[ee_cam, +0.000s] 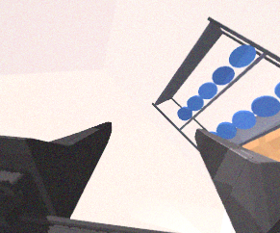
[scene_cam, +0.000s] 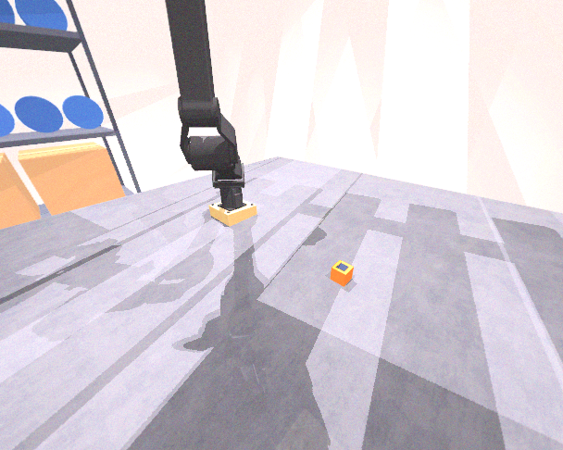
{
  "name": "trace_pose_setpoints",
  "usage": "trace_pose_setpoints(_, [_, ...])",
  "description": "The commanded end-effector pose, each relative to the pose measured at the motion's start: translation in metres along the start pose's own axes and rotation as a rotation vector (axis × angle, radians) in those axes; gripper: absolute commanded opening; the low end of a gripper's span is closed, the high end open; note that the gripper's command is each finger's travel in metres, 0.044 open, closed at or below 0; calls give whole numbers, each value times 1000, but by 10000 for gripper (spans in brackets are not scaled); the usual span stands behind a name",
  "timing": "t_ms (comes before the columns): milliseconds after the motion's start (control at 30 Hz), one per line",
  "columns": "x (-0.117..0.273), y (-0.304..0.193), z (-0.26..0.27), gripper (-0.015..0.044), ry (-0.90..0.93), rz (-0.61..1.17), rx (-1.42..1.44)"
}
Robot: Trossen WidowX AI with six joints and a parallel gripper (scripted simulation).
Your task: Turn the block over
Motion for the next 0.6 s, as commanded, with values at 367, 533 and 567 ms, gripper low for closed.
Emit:
trace_pose_setpoints(367, [-67, 53, -72, 440, -305, -202, 125])
trace_pose_setpoints(533, [-87, 87, -123, 440, -532, -300, 223])
trace_pose_setpoints(567, [-88, 94, -134, 440, -581, -319, 234])
Point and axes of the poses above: the point midway between the two fingers, 35 mm back from their tips, its own x axis back along the fingers, its own z axis across the jaws, y = z × x, the point moved 6 cm from there along x, back along the fingers, and after that the axes turned 15 degrees about x, right-handed, at the moved point
